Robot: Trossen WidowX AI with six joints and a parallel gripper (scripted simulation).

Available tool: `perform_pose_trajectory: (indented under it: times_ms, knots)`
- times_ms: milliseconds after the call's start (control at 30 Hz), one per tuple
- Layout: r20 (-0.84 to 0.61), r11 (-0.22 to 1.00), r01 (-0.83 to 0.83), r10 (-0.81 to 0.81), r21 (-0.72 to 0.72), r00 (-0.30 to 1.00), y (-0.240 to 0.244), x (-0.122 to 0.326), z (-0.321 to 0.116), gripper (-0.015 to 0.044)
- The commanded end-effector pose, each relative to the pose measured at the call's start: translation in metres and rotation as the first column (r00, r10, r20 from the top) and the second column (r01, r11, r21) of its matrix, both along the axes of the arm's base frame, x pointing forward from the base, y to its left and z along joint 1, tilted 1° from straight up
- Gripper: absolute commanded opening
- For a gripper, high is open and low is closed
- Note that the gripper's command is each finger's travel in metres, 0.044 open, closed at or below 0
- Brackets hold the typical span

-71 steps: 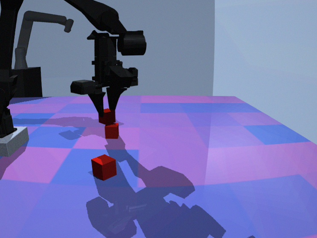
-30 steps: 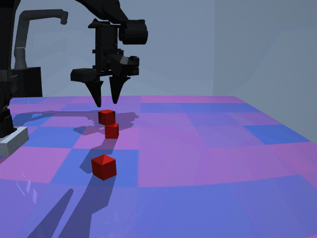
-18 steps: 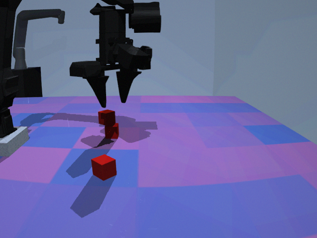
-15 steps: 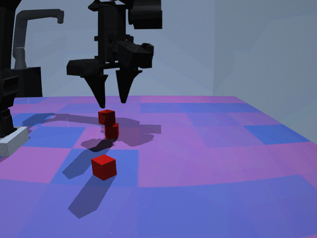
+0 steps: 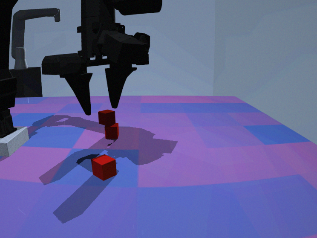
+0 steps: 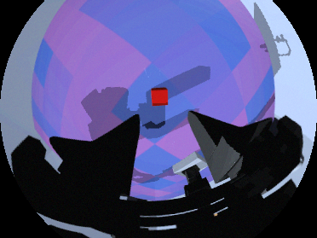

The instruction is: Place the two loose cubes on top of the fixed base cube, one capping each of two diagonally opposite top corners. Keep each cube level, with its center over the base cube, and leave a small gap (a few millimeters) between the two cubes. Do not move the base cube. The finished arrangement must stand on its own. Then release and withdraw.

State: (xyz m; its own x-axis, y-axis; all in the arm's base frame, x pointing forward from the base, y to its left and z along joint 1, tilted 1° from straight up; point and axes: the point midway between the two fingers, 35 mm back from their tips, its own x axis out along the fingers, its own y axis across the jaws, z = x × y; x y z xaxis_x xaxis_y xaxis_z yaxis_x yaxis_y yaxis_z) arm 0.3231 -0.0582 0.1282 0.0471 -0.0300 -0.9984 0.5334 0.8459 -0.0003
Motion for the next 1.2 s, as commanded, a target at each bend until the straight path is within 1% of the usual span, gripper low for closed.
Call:
perform_pose_trajectory:
  times_ms: [0, 133, 1167]
  knots:
    - [-0.028, 1.000, -0.010, 0.010, 0.003, 1.000, 0.000, -0.001, -0.028, 0.0265]
    - [-0.029, 1.000, -0.010, 0.010, 0.003, 1.000, -0.001, -0.002, -0.058, 0.0265]
    - [-0.029, 1.000, -0.010, 0.010, 0.003, 1.000, -0.002, -0.001, -0.103, 0.0265]
